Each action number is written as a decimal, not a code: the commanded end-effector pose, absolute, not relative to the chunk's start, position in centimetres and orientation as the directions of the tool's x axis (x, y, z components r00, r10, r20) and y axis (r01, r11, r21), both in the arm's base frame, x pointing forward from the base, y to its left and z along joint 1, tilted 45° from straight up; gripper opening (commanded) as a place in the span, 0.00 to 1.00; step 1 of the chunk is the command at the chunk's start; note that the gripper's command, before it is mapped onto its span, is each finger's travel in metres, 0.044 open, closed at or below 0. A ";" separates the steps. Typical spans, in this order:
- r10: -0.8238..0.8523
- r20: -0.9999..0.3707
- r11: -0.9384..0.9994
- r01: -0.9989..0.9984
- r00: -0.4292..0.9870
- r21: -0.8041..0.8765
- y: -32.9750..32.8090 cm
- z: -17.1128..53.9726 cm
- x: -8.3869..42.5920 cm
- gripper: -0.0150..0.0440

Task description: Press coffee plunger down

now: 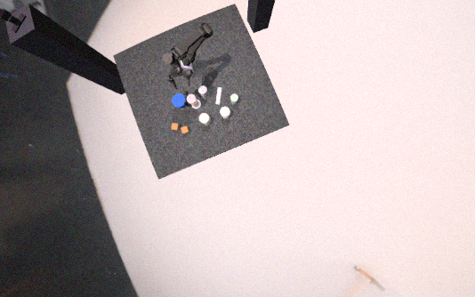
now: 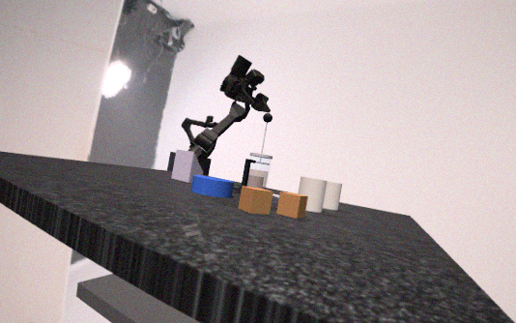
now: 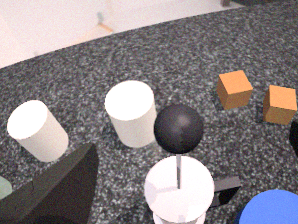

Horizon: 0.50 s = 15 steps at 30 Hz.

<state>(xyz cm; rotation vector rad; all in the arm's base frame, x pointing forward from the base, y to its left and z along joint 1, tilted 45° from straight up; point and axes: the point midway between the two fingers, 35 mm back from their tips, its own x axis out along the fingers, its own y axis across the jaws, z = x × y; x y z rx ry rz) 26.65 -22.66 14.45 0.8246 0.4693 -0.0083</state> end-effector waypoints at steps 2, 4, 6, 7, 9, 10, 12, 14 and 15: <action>0.168 -0.396 0.689 0.180 0.903 0.702 -21.4 13.9 26.7 1.00; 0.168 -0.396 0.689 0.180 0.903 0.702 -21.4 13.9 26.8 1.00; 0.168 -0.397 0.690 0.180 0.902 0.701 -21.4 13.8 27.1 1.00; 0.168 -0.397 0.690 0.180 0.902 0.701 -21.4 13.7 27.2 1.00; 0.168 -0.398 0.690 0.180 0.902 0.701 -21.4 13.6 27.5 1.00; 0.168 -0.398 0.690 0.180 0.902 0.701 -21.3 13.5 27.6 1.00; 0.168 -0.398 0.690 0.181 0.902 0.701 -21.3 13.4 27.9 1.00; 0.168 -0.398 0.690 0.181 0.902 0.701 -21.2 13.2 28.2 1.00; 0.168 -0.399 0.690 0.181 0.902 0.701 -21.2 13.2 28.4 1.00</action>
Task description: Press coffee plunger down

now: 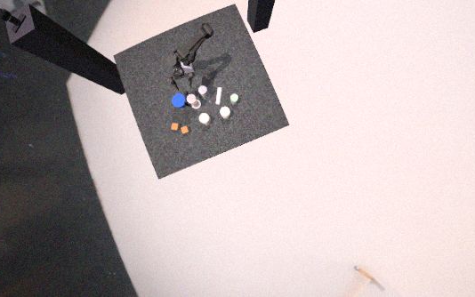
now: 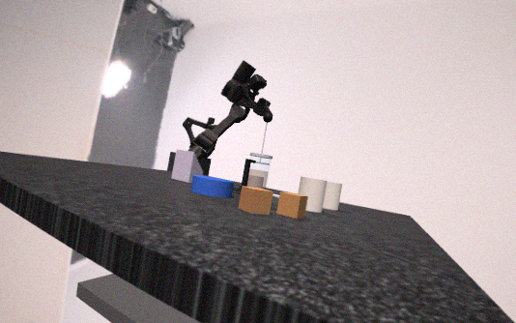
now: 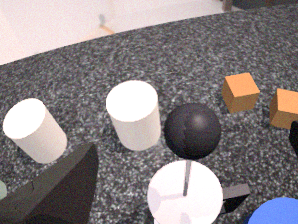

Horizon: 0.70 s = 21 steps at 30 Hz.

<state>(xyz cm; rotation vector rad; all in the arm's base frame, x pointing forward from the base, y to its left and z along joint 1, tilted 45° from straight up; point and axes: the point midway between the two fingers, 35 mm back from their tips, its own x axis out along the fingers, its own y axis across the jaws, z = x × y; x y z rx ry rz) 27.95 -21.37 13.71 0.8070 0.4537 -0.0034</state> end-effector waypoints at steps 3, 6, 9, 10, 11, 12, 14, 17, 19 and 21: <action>0.168 -0.398 0.690 0.181 0.902 0.701 -21.1 13.0 28.8 1.00; 0.168 -0.398 0.690 0.180 0.902 0.701 -21.1 12.8 29.3 1.00; 0.168 -0.397 0.690 0.180 0.903 0.701 -20.9 12.6 29.7 1.00; 0.168 -0.396 0.690 0.180 0.903 0.701 -20.9 12.6 29.9 1.00; 0.167 -0.396 0.690 0.179 0.903 0.701 -20.9 12.5 30.0 1.00; 0.167 -0.395 0.690 0.179 0.903 0.702 -20.8 12.4 30.1 1.00; 0.167 -0.395 0.690 0.179 0.904 0.702 -20.8 12.4 30.3 1.00; 0.167 -0.394 0.689 0.179 0.904 0.702 -20.8 12.4 30.4 0.91; 0.167 -0.394 0.689 0.179 0.904 0.702 -20.8 12.4 30.4 0.82; 0.167 -0.394 0.689 0.179 0.904 0.702 -20.8 12.4 30.4 0.73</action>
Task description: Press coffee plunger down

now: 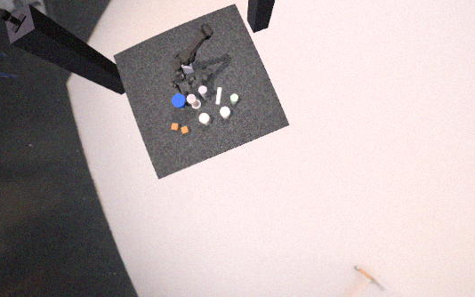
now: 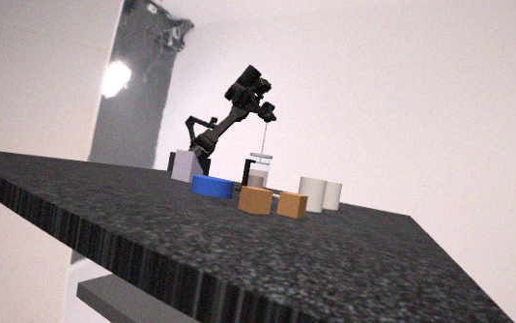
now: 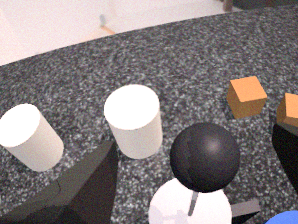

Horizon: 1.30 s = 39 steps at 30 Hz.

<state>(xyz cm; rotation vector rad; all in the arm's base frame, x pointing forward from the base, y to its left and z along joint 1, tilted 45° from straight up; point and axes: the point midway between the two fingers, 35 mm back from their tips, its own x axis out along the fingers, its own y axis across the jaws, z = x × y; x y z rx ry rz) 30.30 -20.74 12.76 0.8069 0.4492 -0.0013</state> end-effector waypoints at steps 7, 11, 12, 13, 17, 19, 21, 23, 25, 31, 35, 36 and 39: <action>0.167 -0.394 0.689 0.179 0.904 0.702 -20.8 12.4 30.4 0.49; 0.167 -0.394 0.689 0.179 0.904 0.702 -20.8 12.4 30.4 0.46; 0.167 -0.394 0.689 0.179 0.904 0.702 -20.8 12.4 30.4 0.46; 0.167 -0.394 0.689 0.179 0.904 0.702 -20.8 12.4 30.4 0.46; 0.167 -0.395 0.690 0.179 0.904 0.702 -20.8 12.3 30.4 0.46; 0.167 -0.395 0.690 0.179 0.903 0.702 -20.7 12.2 30.4 0.46; 0.167 -0.395 0.690 0.179 0.903 0.701 -20.6 12.0 30.5 0.46; 0.168 -0.396 0.690 0.179 0.903 0.701 -20.4 11.8 30.6 0.46; 0.168 -0.396 0.690 0.180 0.903 0.701 -20.2 11.5 30.7 0.46; 0.168 -0.398 0.691 0.180 0.902 0.700 -19.6 10.7 30.9 0.46; 0.168 -0.399 0.691 0.181 0.902 0.700 -19.2 10.2 31.1 0.46; 0.168 -0.399 0.691 0.181 0.902 0.700 -19.1 10.1 31.1 0.46; 0.168 -0.399 0.691 0.181 0.901 0.700 -18.8 9.7 31.2 0.46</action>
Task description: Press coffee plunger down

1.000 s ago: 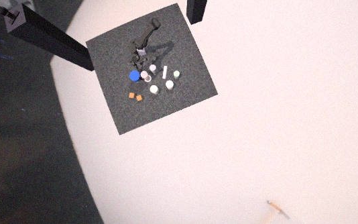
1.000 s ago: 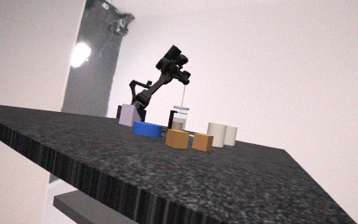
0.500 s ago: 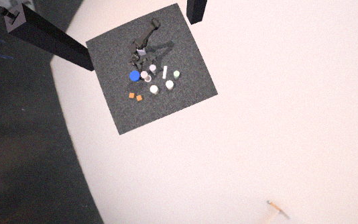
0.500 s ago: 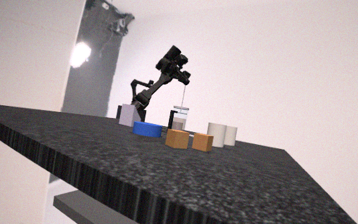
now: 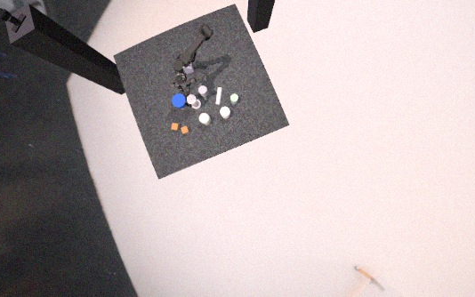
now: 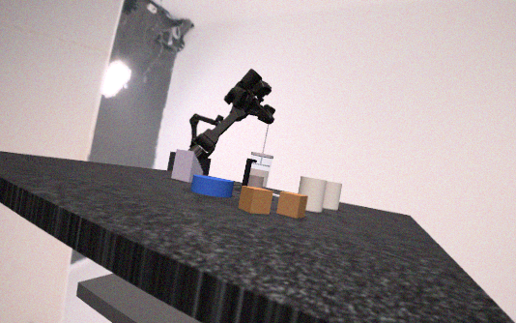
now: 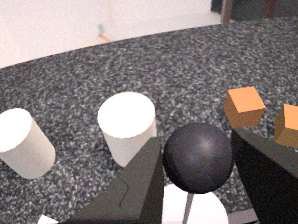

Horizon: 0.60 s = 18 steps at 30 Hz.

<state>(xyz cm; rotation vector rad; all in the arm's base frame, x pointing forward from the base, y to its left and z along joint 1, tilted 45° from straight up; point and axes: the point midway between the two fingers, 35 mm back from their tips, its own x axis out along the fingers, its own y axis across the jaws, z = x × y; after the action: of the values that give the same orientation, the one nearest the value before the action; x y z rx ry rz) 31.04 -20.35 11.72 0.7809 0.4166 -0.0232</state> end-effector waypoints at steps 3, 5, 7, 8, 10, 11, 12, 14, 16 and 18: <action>0.168 -0.400 0.691 0.181 0.901 0.699 -18.5 9.3 31.3 0.46; 0.168 -0.400 0.691 0.181 0.901 0.699 -18.3 9.1 31.4 0.46; 0.168 -0.400 0.691 0.181 0.901 0.699 -18.1 8.8 31.5 0.46; 0.168 -0.400 0.691 0.181 0.901 0.699 -18.0 8.7 31.5 0.46; 0.168 -0.400 0.691 0.182 0.901 0.699 -17.8 8.5 31.6 0.46; 0.168 -0.400 0.691 0.182 0.901 0.699 -17.7 8.4 31.6 0.46; 0.168 -0.400 0.691 0.182 0.901 0.699 -17.6 8.2 31.7 0.46; 0.168 -0.400 0.691 0.181 0.901 0.699 -17.3 8.0 31.7 0.46; 0.168 -0.400 0.691 0.181 0.901 0.700 -17.1 7.8 31.8 0.46; 0.168 -0.399 0.691 0.181 0.901 0.700 -16.9 7.5 31.9 0.46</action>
<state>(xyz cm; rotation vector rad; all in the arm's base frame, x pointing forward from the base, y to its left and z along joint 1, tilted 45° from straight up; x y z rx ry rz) 31.85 -19.11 10.16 0.7608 0.3950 -0.0356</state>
